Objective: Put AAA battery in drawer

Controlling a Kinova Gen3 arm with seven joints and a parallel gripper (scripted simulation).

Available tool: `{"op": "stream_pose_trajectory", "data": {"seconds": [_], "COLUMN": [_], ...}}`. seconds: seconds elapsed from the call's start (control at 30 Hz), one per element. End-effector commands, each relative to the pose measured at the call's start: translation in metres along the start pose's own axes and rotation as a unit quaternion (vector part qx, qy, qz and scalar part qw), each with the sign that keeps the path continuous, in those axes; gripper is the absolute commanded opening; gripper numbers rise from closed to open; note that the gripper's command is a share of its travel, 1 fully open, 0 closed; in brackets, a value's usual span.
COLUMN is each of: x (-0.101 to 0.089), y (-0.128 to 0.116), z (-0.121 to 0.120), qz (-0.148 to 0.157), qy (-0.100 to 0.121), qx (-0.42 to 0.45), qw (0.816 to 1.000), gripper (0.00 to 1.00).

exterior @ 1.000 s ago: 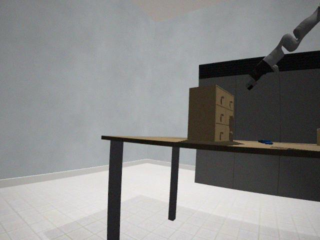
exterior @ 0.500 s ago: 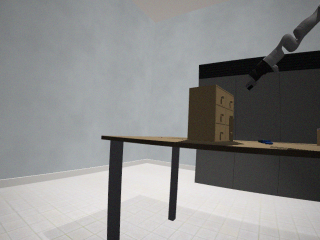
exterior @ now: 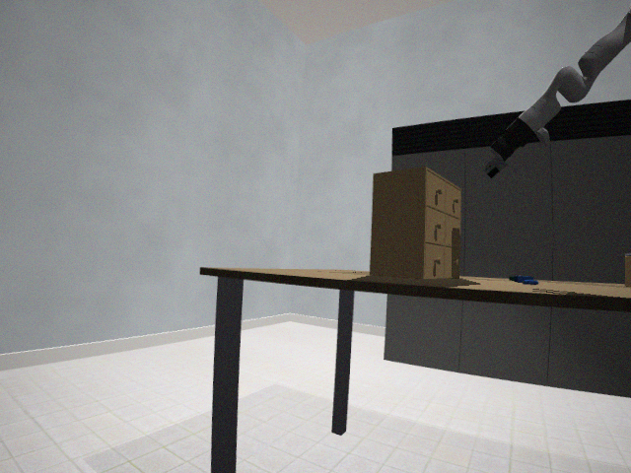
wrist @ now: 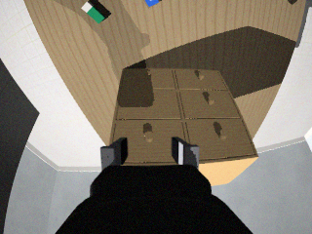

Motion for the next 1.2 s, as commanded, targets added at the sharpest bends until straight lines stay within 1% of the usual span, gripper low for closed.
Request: {"op": "stream_pose_trajectory", "data": {"seconds": [0.0,0.53,0.57,1.17], "x": [0.0005,0.0005,0.0005,0.0005], "y": [0.0004,0.0003,0.0003,0.0002], "z": [-0.001,-0.0009,-0.0009,-0.0008], "qz": [-0.001,-0.002,-0.002,-0.002], "qy": [0.002,0.002,0.002,0.001], "qx": [-0.001,-0.001,-0.001,-0.001], "qw": [1.0,1.0,1.0,1.0], "gripper": [1.0,1.0,0.67,0.67]}}
Point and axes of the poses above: the point where the finger pads meet when closed, its own x axis out along the fingers, its own z axis across the jaws, y = z × x, the point moved 3 cm from there along -x, back along the fingers, and after that the axes turned 7 degrees about x, right-handed, at the moved point
